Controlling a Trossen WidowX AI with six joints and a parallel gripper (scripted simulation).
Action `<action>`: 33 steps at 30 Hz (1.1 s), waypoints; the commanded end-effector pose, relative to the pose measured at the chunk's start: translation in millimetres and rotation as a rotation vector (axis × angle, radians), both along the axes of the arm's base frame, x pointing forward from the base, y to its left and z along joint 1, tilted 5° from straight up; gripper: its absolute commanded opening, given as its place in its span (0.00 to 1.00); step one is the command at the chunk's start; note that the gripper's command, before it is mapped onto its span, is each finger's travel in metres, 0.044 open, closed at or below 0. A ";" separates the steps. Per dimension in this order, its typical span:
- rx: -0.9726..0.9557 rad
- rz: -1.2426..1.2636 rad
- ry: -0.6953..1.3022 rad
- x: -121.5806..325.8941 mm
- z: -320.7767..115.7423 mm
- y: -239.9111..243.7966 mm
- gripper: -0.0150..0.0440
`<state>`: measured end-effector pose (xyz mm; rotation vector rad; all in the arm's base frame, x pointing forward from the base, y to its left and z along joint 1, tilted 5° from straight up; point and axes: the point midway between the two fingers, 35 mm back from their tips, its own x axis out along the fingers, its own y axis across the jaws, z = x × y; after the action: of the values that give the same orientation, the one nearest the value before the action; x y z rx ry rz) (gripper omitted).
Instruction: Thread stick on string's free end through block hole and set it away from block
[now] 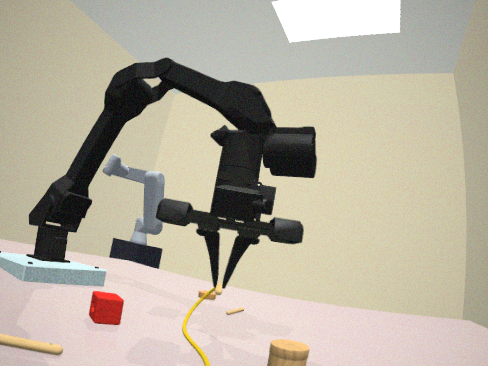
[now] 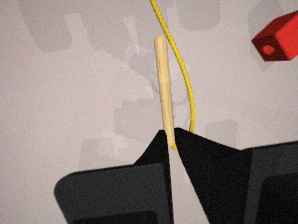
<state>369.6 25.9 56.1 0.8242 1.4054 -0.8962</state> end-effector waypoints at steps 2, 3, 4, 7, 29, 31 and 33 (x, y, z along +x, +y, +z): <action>-0.009 -0.212 -0.007 3.7 0.4 -3.7 0.25; -0.010 -0.249 -0.009 4.2 0.4 -4.3 0.25; -0.011 -0.285 -0.010 4.8 0.3 -4.9 0.25; -0.015 -0.395 -0.014 6.5 0.2 -6.6 0.25; -0.030 -0.924 -0.032 14.5 -0.4 -15.1 0.25; -0.030 -0.924 -0.032 15.0 -0.4 -14.4 0.25; -0.030 -0.924 -0.032 16.2 -0.4 -12.5 0.25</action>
<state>384.7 11.9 55.5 1.4916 0.9519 -1.5647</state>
